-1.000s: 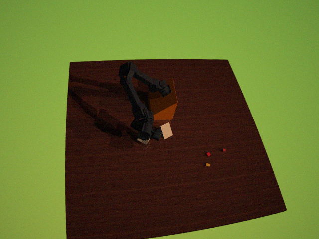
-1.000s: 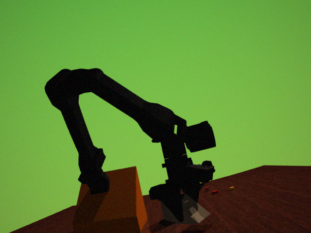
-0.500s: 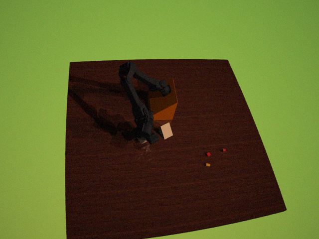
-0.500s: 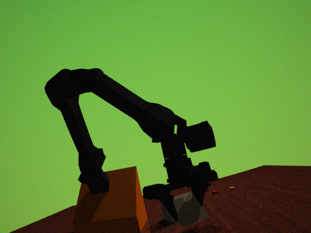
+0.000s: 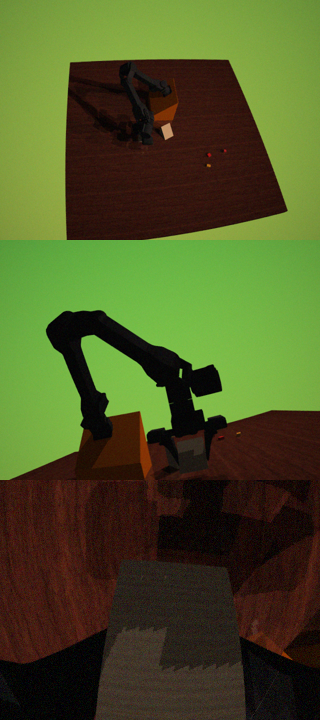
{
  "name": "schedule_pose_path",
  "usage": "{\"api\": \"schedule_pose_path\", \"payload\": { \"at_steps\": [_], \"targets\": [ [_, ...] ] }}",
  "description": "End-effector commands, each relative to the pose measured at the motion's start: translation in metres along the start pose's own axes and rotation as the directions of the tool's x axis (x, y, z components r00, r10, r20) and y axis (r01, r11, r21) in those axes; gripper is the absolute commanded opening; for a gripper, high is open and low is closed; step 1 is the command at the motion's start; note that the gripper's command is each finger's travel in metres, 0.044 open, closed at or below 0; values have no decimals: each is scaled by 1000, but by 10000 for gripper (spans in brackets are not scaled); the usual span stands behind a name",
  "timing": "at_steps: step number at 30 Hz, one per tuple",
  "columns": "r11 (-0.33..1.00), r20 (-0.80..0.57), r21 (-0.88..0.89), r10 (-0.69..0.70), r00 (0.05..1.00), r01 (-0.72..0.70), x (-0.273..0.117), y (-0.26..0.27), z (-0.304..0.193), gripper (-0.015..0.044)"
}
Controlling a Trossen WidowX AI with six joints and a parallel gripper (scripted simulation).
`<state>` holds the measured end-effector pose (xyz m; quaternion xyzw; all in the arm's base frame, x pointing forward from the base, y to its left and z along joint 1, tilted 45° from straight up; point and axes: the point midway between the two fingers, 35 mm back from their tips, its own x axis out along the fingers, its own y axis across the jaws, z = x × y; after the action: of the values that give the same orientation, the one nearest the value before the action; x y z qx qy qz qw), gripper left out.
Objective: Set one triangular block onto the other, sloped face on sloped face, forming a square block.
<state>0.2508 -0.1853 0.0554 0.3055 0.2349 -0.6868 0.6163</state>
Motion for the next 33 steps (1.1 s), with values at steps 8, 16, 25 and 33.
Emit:
{"api": "schedule_pose_path", "payload": {
  "at_steps": [8,16,25,33],
  "targets": [
    [931,2,364,-4,1000,3,0,-1,0,0],
    [881,2,473,-4,1000,3,1,-1,0,0],
    [890,2,457,-1,1000,0,15,-1,0,0],
    [897,4,442,2,1000,-3,27,-1,0,0]
  ]
}}
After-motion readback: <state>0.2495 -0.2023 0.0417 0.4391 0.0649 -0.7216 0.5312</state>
